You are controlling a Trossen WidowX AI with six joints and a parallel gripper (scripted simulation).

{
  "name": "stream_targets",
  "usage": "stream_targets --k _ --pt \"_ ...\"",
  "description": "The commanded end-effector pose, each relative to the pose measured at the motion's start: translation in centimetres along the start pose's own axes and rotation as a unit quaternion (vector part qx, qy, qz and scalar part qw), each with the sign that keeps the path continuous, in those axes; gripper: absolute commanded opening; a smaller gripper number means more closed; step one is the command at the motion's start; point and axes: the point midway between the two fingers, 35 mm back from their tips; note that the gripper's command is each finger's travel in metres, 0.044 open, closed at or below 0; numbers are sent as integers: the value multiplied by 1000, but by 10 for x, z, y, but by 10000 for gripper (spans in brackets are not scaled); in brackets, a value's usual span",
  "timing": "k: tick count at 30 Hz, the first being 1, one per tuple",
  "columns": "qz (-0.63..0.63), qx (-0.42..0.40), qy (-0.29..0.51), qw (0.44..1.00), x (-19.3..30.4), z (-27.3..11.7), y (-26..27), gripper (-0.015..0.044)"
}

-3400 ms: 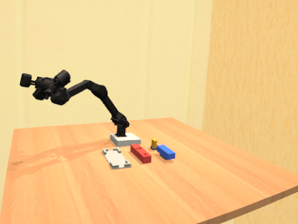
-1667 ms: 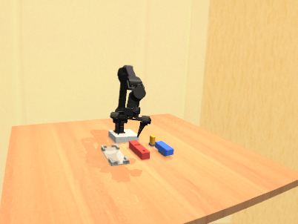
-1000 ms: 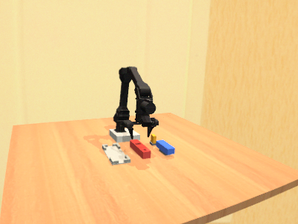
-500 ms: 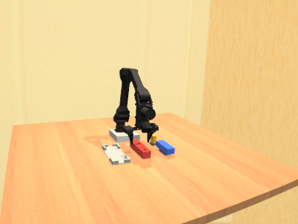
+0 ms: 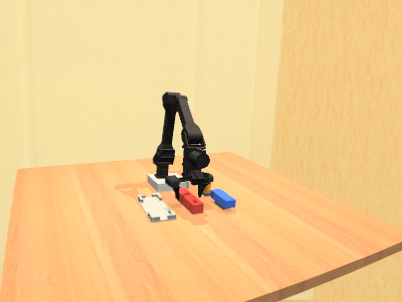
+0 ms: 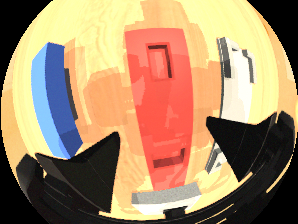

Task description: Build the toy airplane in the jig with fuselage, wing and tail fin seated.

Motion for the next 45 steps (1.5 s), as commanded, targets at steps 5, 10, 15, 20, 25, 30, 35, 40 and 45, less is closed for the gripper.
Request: stream_targets --k 5,10,15,20,25,30,35,40,45 --pt "2 -2 3 1000 3 14 1 440" --pt "2 -2 4 1000 4 20 1 440" --pt "2 -2 4 1000 4 21 1 335" --pt "2 -2 4 1000 4 21 1 204" --pt "2 -2 4 1000 4 21 1 170" --pt "2 -2 4 1000 3 19 1 78" --pt "2 -2 3 1000 0 5 0 0" --pt "2 -2 3 1000 -3 -10 0 0" --pt "2 -2 3 1000 -5 -26 0 0"
Point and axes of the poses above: the point midway between the two fingers, 35 mm back from their tips, its own z axis out along the fingers, its own y axis across the jaws, x = y × z, and after that the axes turned 2 degrees about -z, right-handed
